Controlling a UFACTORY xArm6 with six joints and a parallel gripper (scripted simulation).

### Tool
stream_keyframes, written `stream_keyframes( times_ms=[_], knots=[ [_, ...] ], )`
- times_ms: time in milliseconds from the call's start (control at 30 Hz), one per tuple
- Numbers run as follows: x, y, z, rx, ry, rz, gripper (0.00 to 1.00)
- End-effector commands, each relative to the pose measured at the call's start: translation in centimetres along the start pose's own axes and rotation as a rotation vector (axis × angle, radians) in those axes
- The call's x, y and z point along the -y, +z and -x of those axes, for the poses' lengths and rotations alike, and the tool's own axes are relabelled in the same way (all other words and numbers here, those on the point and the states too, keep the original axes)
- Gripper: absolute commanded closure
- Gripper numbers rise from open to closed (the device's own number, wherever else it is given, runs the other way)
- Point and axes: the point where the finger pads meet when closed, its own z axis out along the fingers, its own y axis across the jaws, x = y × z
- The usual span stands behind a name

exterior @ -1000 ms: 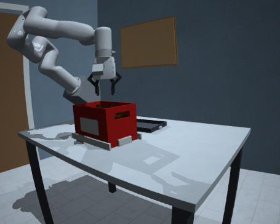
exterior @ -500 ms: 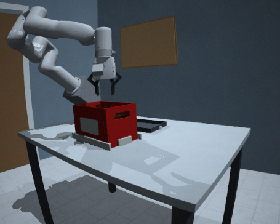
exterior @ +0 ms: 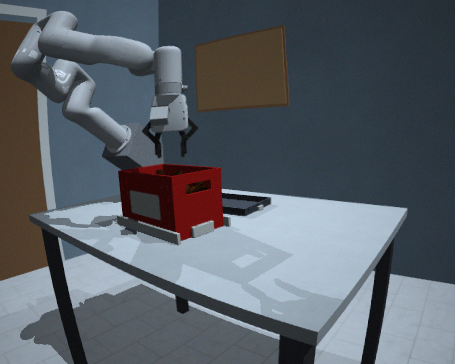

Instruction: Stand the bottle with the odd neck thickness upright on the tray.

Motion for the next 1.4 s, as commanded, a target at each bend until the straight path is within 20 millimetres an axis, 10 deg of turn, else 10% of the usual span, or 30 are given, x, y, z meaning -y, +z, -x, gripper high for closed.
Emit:
stream_keyframes(
  times_ms=[0, 1367],
  knots=[
    [0.1, 0.5, -0.1, -0.001, 0.001, -0.003, 0.35],
    [0.3, 3.6, -0.1, -0.001, 0.001, -0.003, 0.35]
  ],
)
